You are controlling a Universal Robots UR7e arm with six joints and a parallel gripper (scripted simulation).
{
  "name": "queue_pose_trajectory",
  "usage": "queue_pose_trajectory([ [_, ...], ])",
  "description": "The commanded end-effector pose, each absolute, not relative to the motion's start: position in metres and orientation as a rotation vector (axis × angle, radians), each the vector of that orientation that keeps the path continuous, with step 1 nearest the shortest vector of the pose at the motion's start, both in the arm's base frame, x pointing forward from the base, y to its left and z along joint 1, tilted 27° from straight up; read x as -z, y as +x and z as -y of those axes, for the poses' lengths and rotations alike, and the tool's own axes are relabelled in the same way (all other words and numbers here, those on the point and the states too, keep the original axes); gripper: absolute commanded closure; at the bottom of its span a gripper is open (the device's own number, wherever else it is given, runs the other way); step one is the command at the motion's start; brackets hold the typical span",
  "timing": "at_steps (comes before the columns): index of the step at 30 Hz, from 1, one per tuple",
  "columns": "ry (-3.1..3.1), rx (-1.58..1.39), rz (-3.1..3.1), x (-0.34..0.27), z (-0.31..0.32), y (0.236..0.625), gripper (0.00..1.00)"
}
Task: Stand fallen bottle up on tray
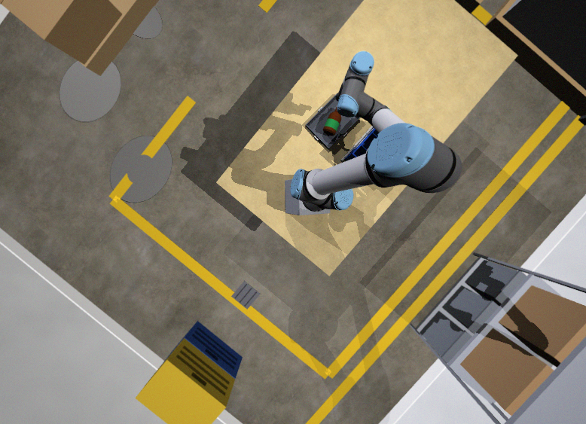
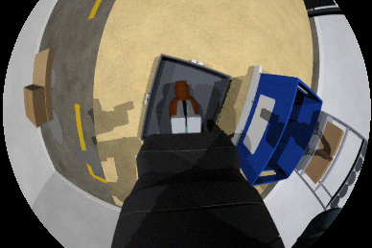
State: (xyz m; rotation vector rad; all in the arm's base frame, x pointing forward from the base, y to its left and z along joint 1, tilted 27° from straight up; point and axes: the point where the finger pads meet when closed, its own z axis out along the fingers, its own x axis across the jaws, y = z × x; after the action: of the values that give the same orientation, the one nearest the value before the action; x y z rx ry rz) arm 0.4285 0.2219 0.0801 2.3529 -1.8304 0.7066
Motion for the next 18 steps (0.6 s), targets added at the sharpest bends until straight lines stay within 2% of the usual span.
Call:
queue_pose_trajectory([
  [1,2.307,-0.714,1.909,-0.0814,-0.2211,0.4298,1.0],
  [18,1.996,-0.739,2.334,-0.0854,-0.2151,0.4347,1.0],
])
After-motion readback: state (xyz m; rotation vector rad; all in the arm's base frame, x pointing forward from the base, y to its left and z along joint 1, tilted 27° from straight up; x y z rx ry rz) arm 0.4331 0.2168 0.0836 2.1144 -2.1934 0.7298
